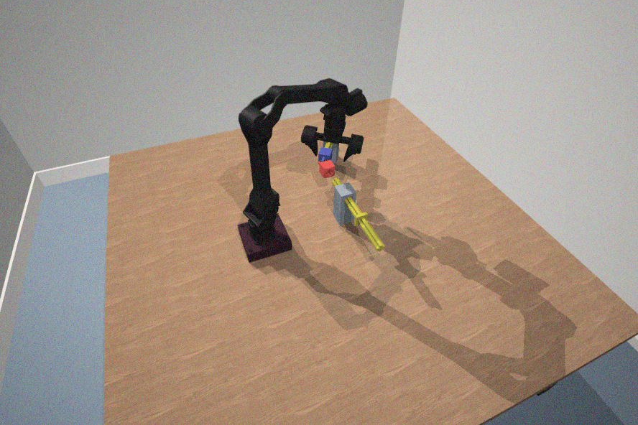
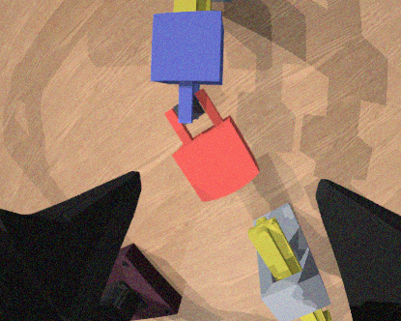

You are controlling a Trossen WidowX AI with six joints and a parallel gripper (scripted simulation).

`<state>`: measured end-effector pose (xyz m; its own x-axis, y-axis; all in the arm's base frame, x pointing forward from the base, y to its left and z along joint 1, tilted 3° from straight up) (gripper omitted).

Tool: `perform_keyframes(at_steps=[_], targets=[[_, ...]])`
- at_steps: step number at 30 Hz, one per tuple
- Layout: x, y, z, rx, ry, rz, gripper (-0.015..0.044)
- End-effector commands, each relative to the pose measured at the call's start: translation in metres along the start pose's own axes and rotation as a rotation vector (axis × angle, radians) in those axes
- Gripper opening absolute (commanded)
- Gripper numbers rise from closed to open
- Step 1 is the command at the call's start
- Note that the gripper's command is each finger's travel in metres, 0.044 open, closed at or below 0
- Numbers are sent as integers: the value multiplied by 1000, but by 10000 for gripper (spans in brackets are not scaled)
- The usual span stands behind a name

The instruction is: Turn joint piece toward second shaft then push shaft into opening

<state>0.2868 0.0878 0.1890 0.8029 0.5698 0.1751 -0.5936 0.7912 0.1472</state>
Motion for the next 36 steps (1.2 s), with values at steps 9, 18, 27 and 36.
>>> perform_keyframes(at_steps=[9, 18, 27, 36], targets=[[6, 9, 42, -70, 19, -405, 440], [4, 18, 72, -125, 15, -703, 440], [4, 19, 74, -122, 16, -708, 440], [-4, 4, 66, -65, 25, -955, 440]])
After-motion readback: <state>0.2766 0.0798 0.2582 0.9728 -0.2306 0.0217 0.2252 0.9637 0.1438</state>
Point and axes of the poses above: the point midway between the two fingers, 35 mm back from their tips, its own z axis back along the fingers, its own y axis across the jaws, x = y × z, the point moved 3 cm from there along z, back along the fingers, and after that the axes turned 14 degrees about -z, right-handed, at the moved point
